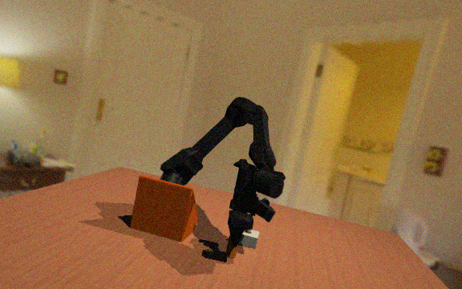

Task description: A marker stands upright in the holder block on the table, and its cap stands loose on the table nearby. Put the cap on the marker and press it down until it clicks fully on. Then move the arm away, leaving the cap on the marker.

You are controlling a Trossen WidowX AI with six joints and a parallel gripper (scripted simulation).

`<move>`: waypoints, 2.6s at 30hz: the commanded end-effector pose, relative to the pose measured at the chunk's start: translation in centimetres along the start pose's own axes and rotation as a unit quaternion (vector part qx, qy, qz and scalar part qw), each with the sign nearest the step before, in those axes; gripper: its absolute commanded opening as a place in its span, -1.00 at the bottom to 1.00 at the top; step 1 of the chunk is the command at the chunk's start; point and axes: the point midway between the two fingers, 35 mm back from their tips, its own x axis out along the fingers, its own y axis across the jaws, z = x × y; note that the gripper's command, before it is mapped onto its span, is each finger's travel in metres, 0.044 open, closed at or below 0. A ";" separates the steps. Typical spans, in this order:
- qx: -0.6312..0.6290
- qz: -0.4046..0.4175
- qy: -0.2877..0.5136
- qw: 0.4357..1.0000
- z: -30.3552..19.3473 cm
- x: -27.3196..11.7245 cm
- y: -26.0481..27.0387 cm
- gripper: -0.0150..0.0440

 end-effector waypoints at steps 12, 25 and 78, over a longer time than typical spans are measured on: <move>0.005 0.006 0.001 1.000 -0.4 2.2 0.3 0.33; 0.005 0.006 0.001 1.000 -0.4 2.2 0.2 -0.23; 0.006 0.004 0.001 1.000 3.5 -7.7 8.2 -0.49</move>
